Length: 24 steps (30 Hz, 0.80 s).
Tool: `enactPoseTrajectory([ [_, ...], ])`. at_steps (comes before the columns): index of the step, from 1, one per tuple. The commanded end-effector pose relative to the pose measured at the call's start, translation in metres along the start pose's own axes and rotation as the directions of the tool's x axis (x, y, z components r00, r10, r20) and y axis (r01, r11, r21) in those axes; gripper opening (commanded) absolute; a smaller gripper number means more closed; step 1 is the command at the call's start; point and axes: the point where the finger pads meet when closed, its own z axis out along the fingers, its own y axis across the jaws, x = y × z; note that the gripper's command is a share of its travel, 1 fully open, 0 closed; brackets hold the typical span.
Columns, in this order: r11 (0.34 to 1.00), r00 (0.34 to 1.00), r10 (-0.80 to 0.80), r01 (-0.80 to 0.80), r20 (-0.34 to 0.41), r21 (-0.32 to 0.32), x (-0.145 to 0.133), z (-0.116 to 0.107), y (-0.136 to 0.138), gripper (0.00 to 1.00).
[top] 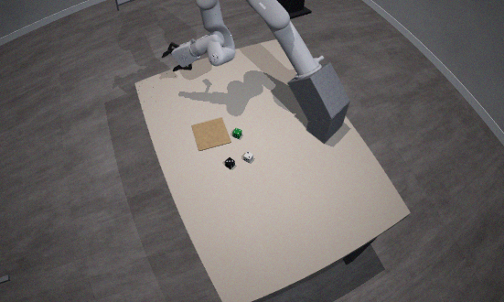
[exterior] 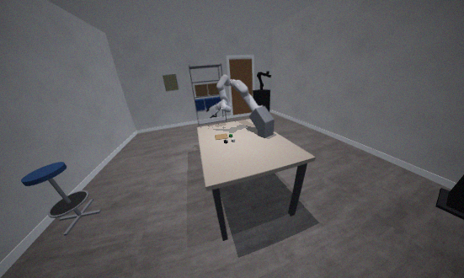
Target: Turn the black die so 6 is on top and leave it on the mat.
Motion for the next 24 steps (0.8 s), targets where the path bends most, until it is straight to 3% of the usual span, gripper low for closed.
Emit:
enactPoseTrajectory([
  [1, 1.0, 1.0, 0.001, -0.001, 0.0, 0.002, 0.0, 0.0, -0.001, 1.0],
  [8, 0.999, 1.0, 0.01, -0.01, -0.005, -0.039, -0.009, -0.001, 0.009, 1.0],
  [13, 0.98, 0.999, 0.036, -0.04, -0.024, -0.194, -0.043, -0.011, 0.05, 1.0],
  [15, 0.98, 0.999, 0.036, -0.04, -0.024, -0.194, -0.043, -0.011, 0.05, 1.0],
  [16, 0.97, 0.999, 0.041, -0.047, -0.03, -0.238, -0.053, -0.017, 0.062, 1.0],
  [19, 0.97, 0.999, 0.041, -0.047, -0.03, -0.238, -0.053, -0.017, 0.062, 1.0],
  [21, 0.941, 0.998, 0.049, -0.061, -0.044, -0.334, -0.075, -0.033, 0.088, 1.0],
  [23, 0.941, 0.998, 0.049, -0.061, -0.044, -0.334, -0.075, -0.033, 0.088, 1.0],
  [24, 0.921, 0.997, 0.052, -0.068, -0.052, -0.384, -0.086, -0.044, 0.102, 1.0],
])
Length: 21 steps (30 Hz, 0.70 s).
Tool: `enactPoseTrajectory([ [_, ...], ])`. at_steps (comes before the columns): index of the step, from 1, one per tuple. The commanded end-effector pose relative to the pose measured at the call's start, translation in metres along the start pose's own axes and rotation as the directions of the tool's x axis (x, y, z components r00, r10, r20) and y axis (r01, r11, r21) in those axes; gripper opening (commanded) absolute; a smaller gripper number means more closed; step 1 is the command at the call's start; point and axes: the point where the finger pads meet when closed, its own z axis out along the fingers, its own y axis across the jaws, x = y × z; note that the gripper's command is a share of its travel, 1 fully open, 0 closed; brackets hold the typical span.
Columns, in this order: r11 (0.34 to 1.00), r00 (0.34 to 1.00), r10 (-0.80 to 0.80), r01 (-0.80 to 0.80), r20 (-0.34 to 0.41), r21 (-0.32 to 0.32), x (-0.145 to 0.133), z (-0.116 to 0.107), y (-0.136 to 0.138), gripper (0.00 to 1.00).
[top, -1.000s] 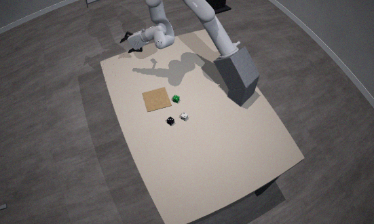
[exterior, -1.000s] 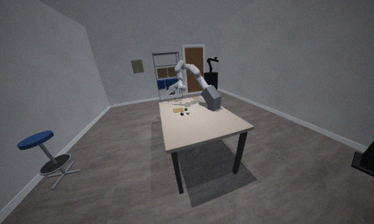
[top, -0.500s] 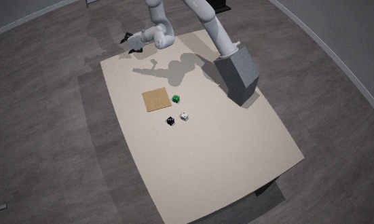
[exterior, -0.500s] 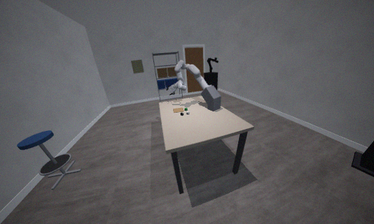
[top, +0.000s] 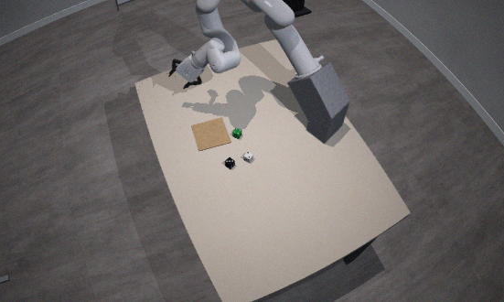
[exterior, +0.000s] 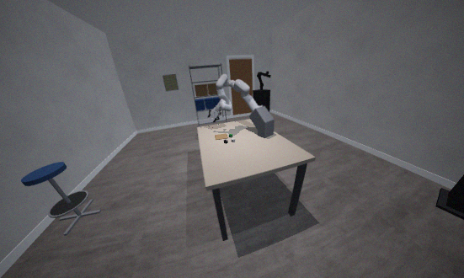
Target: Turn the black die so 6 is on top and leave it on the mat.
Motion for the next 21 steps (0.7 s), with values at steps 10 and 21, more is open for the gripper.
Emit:
enactPoseTrajectory([
  [10, 0.964, 0.999, 0.02, -0.032, -0.048, -0.266, -0.049, -0.038, 0.085, 1.0],
  [21, 0.893, 0.996, 0.016, -0.055, -0.09, -0.448, -0.076, -0.094, 0.157, 1.0],
])
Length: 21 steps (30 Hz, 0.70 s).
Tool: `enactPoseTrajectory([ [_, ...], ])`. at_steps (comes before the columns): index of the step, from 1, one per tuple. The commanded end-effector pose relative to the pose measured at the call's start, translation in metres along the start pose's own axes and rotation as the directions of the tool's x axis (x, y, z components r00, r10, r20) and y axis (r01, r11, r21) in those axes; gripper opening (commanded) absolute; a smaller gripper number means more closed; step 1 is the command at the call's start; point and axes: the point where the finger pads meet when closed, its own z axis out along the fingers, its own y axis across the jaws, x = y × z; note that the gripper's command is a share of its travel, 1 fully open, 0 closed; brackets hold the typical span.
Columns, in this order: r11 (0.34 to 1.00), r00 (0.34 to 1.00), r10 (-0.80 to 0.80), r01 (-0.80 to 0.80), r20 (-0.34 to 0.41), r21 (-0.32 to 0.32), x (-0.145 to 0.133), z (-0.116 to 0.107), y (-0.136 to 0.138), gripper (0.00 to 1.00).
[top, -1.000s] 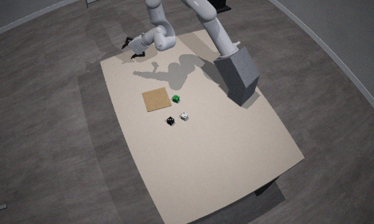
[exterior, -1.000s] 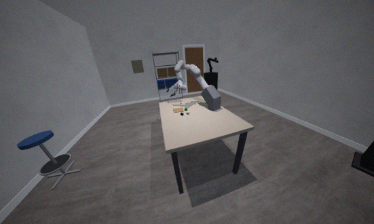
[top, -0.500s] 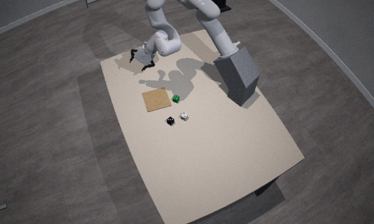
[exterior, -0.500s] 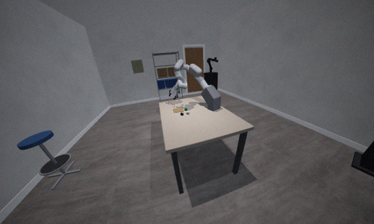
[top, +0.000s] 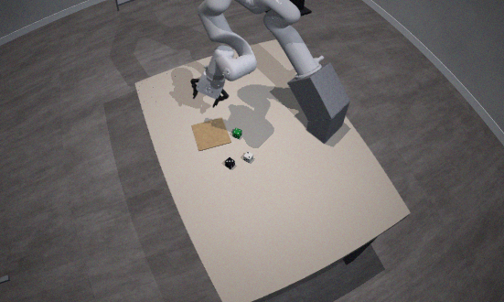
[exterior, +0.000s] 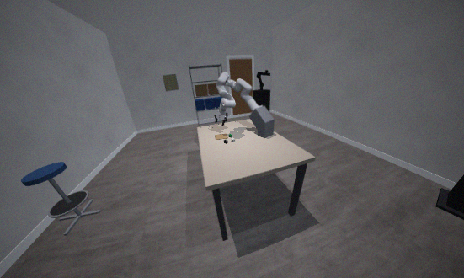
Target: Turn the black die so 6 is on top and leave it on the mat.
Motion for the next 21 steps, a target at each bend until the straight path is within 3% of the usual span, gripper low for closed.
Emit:
enactPoseTrajectory([
  [1, 0.997, 1.0, 0.005, -0.007, -0.029, -0.074, -0.008, -0.011, 0.029, 1.0],
  [4, 0.989, 0.999, 0.009, -0.017, -0.05, -0.15, -0.013, -0.026, 0.068, 1.0],
  [5, 0.989, 0.999, 0.009, -0.017, -0.05, -0.15, -0.013, -0.026, 0.068, 1.0],
  [6, 0.983, 0.998, 0.011, -0.022, -0.06, -0.182, -0.014, -0.033, 0.085, 1.0],
  [8, 0.983, 0.998, 0.011, -0.022, -0.06, -0.182, -0.014, -0.033, 0.085, 1.0],
  [12, 0.968, 0.996, 0.015, -0.036, -0.084, -0.25, -0.016, -0.052, 0.124, 1.0],
  [17, 0.957, 0.995, 0.018, -0.046, -0.1, -0.288, -0.015, -0.063, 0.147, 1.0],
  [21, 0.955, 0.995, 0.018, -0.047, -0.102, -0.292, -0.015, -0.065, 0.149, 1.0],
])
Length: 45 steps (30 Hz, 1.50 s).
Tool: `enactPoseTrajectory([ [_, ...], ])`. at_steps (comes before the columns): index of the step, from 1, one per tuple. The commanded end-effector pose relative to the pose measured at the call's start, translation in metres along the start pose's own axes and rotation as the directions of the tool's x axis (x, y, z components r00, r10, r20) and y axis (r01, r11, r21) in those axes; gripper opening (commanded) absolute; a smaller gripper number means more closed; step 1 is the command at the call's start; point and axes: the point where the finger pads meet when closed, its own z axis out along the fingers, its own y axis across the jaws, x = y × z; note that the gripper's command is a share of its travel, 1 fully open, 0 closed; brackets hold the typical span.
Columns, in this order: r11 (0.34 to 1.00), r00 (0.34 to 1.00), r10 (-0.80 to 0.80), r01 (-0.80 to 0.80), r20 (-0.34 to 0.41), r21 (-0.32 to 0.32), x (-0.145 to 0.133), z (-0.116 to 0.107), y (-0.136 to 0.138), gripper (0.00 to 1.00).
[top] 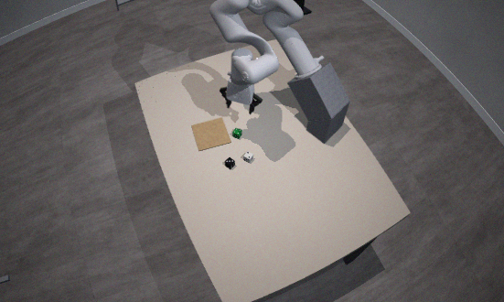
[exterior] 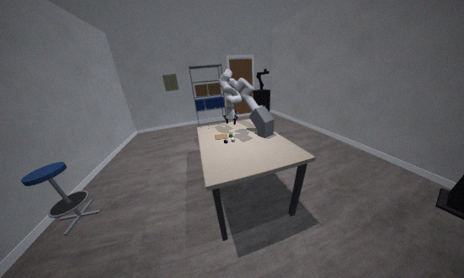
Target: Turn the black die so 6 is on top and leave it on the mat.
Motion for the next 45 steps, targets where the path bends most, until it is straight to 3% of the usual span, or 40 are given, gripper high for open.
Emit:
enactPoseTrajectory([
  [1, 1.0, 1.0, 0.002, -0.002, -0.009, -0.012, 0.0, -0.003, 0.006, 1.0],
  [21, 1.0, 1.0, 0.001, -0.001, -0.017, -0.01, 0.0, 0.005, 0.006, 1.0],
  [35, 1.0, 1.0, 0.001, -0.001, -0.017, -0.01, -0.001, 0.089, 0.006, 1.0],
  [45, 1.0, 1.0, 0.001, -0.001, -0.017, -0.01, -0.001, 0.096, 0.006, 1.0],
])
